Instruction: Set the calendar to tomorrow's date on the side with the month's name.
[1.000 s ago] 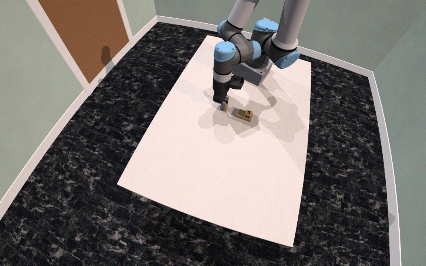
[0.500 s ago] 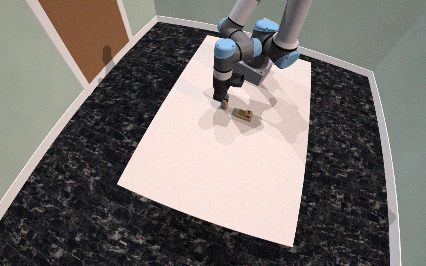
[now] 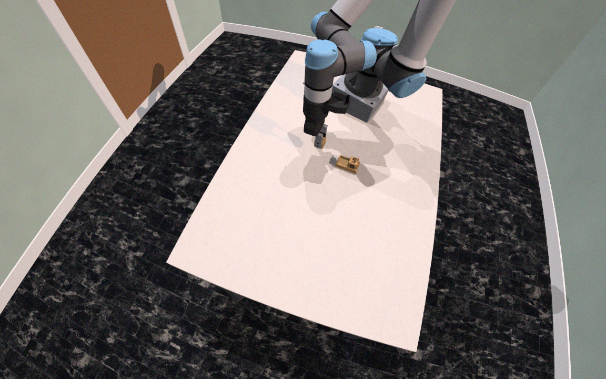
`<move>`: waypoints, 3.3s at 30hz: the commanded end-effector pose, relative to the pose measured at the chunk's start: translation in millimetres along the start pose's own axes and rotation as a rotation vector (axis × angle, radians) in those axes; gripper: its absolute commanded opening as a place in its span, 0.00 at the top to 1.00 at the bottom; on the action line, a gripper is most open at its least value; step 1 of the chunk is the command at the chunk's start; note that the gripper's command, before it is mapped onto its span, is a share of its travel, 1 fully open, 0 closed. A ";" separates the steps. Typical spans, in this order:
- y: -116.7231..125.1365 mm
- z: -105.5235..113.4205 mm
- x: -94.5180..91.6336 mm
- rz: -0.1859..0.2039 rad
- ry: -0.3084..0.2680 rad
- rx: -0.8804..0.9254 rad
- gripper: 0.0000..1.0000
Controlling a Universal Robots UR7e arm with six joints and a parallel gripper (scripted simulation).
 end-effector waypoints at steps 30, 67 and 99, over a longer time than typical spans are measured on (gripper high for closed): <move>-2.3 -15.9 -46.7 -0.002 0.001 -0.001 0.43; -21.0 -87.2 -36.5 -0.002 0.001 -0.007 0.43; -20.7 -87.5 10.7 -0.002 0.001 -0.007 0.43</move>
Point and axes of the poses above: the point where the finger pads meet when closed, its own x axis out along the fingers, its own y axis across the jaws, z = x × y, the point moved 9 cm from there along -x, back along the fingers, and after that the axes turned 13 degrees about x, right-handed, at the moved point
